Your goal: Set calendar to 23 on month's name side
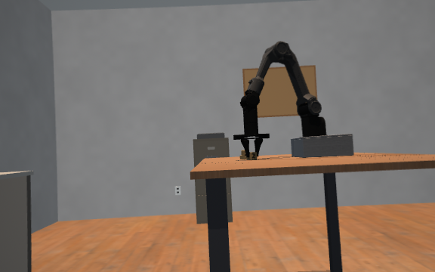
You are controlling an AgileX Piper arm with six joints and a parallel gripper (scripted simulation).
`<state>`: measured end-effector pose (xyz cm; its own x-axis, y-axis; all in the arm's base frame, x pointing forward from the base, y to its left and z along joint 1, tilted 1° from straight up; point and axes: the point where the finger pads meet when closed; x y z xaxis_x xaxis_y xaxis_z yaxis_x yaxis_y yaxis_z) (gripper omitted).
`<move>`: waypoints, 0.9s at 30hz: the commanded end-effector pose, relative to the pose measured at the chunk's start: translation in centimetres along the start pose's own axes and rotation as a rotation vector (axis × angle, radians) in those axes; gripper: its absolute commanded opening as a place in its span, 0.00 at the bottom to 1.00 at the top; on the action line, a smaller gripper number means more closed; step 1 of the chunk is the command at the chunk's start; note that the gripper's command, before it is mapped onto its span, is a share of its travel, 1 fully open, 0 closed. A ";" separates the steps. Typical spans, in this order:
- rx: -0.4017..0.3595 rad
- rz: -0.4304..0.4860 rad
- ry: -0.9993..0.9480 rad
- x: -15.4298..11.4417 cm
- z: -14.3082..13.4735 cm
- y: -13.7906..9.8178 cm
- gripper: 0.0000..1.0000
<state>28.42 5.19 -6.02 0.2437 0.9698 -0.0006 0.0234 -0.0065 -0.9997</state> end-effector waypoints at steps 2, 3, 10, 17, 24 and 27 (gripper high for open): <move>0.003 0.002 0.002 -0.1 0.1 0.1 0.35; 0.003 0.002 0.002 -0.1 0.1 0.1 0.35; 0.003 0.002 0.002 -0.1 0.1 0.1 0.35; 0.003 0.002 0.002 -0.1 0.1 0.1 0.35; 0.003 0.002 0.002 -0.1 0.1 0.1 0.46; 0.003 0.002 0.002 -0.1 0.1 0.1 0.51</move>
Point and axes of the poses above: the point where the finger pads meet when closed, its own y axis out along the fingers, its own z axis across the jaws, x = y × z, and after that the axes turned 13 degrees about y, right-handed
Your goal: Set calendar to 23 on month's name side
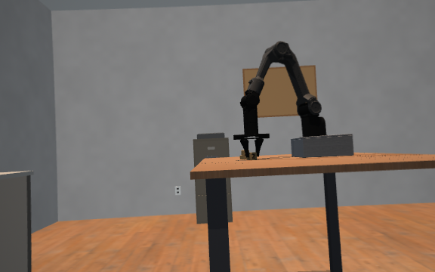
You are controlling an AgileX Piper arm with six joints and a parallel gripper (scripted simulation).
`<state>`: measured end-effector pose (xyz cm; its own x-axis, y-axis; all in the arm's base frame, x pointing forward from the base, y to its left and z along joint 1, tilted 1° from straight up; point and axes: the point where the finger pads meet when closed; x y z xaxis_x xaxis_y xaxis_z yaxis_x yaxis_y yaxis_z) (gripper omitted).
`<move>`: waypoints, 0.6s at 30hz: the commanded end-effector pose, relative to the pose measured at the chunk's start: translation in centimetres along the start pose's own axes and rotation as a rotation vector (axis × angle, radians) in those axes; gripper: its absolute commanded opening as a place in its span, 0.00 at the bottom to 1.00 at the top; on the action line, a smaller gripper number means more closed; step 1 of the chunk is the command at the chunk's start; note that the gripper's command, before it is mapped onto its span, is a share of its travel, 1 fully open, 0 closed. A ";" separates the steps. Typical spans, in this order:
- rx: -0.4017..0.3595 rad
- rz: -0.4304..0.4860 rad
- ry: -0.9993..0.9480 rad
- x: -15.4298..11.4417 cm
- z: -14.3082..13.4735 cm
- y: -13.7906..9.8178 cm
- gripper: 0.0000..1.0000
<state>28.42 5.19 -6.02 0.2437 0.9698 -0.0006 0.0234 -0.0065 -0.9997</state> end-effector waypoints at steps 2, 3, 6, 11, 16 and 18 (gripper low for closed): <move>0.003 0.002 0.002 -0.1 0.1 0.1 0.56; 0.003 0.002 0.002 -0.1 0.1 0.1 0.56; 0.003 0.002 0.002 -0.1 0.1 0.1 0.61; 0.003 0.002 0.002 -0.1 0.1 0.1 0.61; 0.003 0.002 0.002 -0.1 0.1 0.1 0.61; 0.001 0.001 0.002 -0.1 0.1 -0.1 0.61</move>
<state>28.41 5.19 -6.02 0.2437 0.9698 -0.0007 0.0232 -0.0066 -0.9997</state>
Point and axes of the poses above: the point where the finger pads meet when closed, its own y axis out along the fingers, its own z axis across the jaws, x = y × z, and after that the axes turned 13 degrees about y, right-handed
